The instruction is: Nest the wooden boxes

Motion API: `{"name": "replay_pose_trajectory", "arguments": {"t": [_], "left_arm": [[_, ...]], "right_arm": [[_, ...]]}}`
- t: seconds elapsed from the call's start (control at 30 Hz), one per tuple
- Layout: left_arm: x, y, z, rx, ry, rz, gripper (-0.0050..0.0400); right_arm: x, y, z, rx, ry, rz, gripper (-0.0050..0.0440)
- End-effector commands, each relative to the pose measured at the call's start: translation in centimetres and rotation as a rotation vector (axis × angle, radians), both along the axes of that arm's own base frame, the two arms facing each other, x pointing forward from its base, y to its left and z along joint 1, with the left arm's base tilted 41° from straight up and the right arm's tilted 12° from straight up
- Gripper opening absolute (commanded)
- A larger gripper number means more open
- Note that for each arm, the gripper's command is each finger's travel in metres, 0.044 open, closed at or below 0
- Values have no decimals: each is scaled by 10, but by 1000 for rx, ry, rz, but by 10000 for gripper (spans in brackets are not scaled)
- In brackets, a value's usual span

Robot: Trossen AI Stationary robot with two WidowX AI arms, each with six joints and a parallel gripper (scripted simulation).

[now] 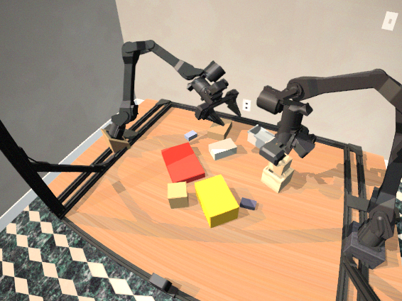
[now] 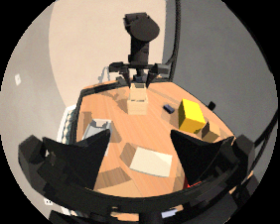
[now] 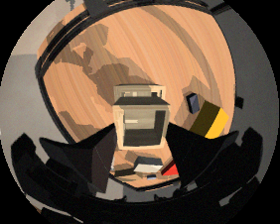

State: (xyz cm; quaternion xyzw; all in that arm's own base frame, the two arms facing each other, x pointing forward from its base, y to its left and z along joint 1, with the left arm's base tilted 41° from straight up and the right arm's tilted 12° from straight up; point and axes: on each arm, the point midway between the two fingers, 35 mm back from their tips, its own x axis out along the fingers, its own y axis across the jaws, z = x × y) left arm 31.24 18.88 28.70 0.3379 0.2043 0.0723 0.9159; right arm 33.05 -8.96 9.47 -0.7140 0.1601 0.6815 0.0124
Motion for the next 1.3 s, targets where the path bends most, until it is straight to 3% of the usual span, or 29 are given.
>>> {"name": "replay_pose_trajectory", "arguments": {"t": [0.0,1.27], "left_arm": [[0,0,0,3,2,-3,400],[0,0,0,3,2,-3,400]], "right_arm": [[-4,-1,-8,2,20,-1,0],[-2,-2,-14,2,20,-1,0]]}}
